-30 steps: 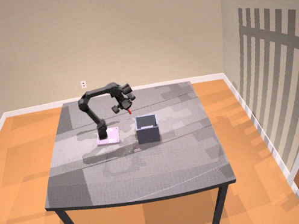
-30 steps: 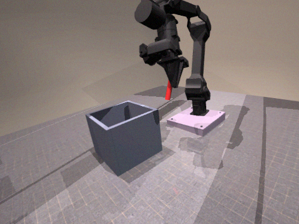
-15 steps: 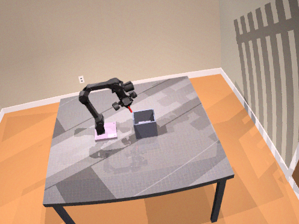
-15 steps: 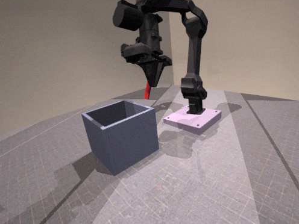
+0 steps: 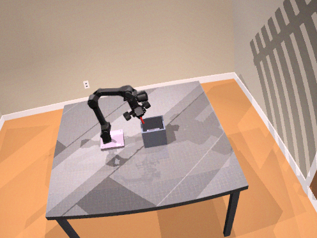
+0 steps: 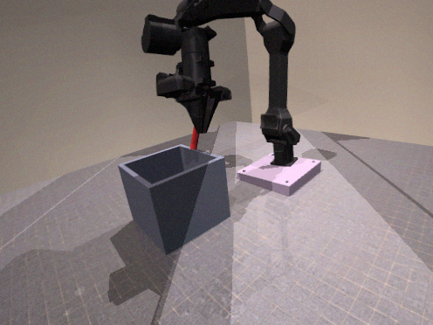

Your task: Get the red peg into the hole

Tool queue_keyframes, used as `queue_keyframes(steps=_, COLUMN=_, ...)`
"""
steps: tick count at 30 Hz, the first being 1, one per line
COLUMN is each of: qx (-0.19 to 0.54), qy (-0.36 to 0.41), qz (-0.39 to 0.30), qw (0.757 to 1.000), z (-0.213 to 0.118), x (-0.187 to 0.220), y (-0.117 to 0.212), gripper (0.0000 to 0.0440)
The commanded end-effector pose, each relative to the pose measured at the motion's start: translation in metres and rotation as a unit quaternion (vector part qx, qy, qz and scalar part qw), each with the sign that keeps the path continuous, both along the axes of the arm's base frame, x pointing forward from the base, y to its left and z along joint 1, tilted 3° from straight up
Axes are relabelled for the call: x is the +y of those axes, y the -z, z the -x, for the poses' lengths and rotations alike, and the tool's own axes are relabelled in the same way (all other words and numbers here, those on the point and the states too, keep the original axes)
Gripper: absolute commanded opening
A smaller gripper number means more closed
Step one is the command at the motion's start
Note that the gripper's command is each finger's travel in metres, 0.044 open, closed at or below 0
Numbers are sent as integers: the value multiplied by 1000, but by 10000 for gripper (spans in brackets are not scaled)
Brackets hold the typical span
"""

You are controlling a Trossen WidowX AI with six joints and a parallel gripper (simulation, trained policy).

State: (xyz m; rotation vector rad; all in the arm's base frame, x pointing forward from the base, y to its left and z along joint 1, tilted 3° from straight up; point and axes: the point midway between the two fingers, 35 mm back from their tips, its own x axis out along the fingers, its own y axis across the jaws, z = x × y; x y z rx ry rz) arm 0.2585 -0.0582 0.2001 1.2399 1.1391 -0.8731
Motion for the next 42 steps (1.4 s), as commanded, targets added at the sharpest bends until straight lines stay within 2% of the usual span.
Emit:
queue_keyframes(steps=1, qx=2, qy=-1, qz=-1, qw=1000, z=-5, x=-8, y=4, gripper=0)
queue_keyframes(steps=18, qx=19, qy=-18, qz=-10, qw=1000, z=-28, x=-34, y=41, gripper=0)
queue_keyframes(steps=42, qx=24, qy=-89, qz=-27, qw=995, z=-58, x=-27, y=98, gripper=0)
